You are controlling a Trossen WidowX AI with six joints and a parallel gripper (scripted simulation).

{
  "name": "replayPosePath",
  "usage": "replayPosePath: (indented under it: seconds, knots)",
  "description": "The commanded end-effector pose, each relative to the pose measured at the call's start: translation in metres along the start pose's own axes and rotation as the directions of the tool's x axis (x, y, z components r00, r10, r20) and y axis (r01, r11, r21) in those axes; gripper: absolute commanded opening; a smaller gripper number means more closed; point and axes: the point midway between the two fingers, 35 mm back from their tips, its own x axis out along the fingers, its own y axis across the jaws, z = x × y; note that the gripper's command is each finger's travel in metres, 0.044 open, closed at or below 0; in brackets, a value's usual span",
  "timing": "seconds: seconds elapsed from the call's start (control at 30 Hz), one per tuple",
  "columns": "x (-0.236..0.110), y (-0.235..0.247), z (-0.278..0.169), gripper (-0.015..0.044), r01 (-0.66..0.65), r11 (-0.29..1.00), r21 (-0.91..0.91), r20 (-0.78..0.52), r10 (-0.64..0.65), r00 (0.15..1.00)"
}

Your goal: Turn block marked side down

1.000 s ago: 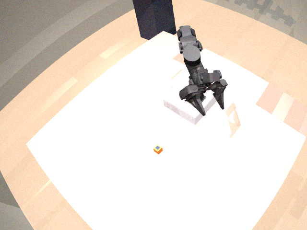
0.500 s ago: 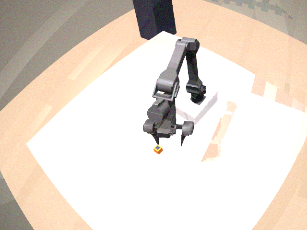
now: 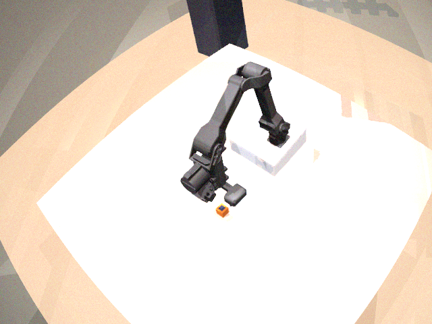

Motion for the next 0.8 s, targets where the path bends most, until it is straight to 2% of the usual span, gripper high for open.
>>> replayPosePath:
  seconds: [0.0, 0.27, 0.77]
  knots:
    - [0.025, -0.004, 0.000, 0.0440, 0.007, 1.000, 0.015, -0.013, -0.006, 1.000]
    - [0.049, -0.007, 0.001, 0.0440, 0.007, 1.000, 0.015, -0.013, -0.007, 1.000]
    - [0.068, -0.007, 0.001, 0.0440, 0.007, 1.000, 0.015, -0.013, -0.007, 1.000]
